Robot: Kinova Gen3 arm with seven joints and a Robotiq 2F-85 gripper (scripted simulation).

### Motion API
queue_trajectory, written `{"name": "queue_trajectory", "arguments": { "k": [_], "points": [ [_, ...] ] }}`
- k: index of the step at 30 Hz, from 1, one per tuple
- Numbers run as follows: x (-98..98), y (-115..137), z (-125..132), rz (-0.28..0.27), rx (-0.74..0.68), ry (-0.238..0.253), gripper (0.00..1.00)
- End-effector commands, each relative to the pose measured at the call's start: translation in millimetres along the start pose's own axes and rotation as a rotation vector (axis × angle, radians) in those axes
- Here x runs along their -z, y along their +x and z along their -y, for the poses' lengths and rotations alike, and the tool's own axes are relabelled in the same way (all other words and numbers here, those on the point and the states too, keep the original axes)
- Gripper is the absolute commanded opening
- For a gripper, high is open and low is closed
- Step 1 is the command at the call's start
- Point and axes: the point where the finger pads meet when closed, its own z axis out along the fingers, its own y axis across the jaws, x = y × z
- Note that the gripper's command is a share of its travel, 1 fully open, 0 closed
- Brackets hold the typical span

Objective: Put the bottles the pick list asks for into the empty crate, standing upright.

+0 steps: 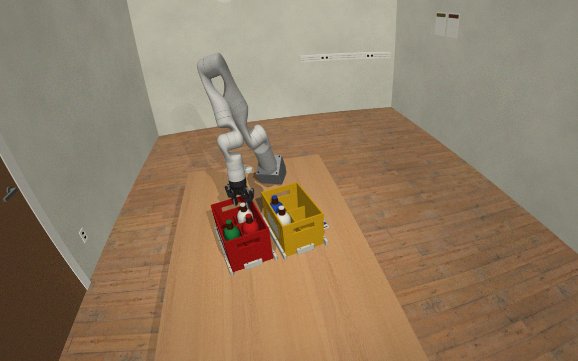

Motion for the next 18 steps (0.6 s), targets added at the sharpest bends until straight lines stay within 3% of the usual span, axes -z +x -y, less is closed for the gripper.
{"name": "queue_trajectory", "arguments": {
  "k": [1,18],
  "points": [
    [-3.7,-0.3,-0.1,0.001,0.0,-0.001,0.67],
    [-12.4,-0.3,-0.1,0.001,0.0,-0.001,0.67]
  ]
}}
